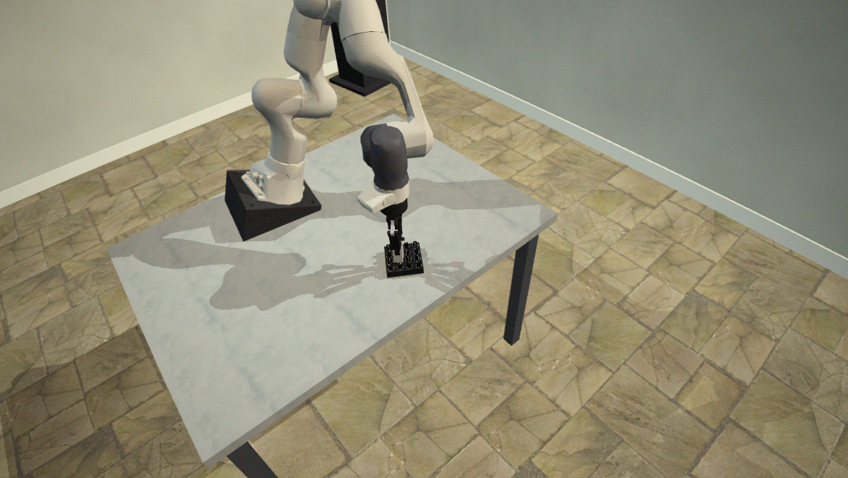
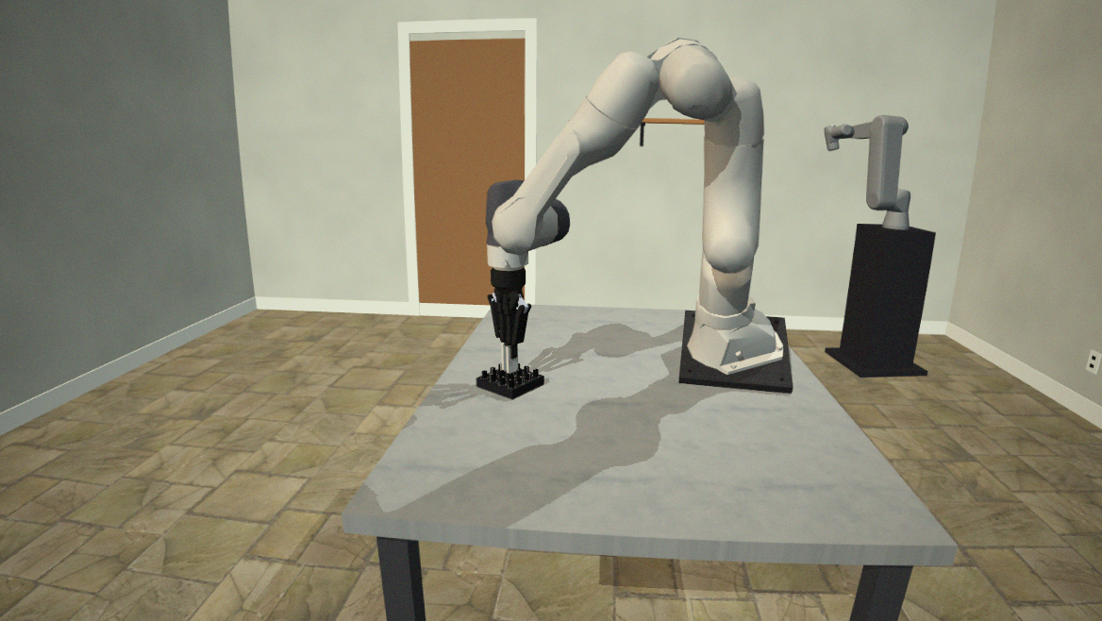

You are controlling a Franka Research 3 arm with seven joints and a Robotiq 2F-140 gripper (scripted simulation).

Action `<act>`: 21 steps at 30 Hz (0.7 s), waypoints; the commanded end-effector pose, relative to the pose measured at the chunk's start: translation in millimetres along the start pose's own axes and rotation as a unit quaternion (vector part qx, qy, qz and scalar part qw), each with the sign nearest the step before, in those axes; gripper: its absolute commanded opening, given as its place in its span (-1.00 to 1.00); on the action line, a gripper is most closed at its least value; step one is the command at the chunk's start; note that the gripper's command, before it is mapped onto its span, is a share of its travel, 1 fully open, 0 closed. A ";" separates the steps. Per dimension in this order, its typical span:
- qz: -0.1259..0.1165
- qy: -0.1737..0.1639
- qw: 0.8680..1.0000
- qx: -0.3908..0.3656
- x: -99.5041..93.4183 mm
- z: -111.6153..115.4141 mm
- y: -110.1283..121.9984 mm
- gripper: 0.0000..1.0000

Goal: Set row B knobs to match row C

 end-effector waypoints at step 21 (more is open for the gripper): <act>0.003 -0.006 0.993 -0.114 0.6 0.4 0.6 -0.90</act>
Point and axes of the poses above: the point where the finger pads meet when closed, its own x axis out along the fingers, its own y axis across the jaws, z = x × y, the point moved 8 cm from there along -x, back along the fingers, and after that the axes turned 15 degrees about x, right-handed, at the moved point
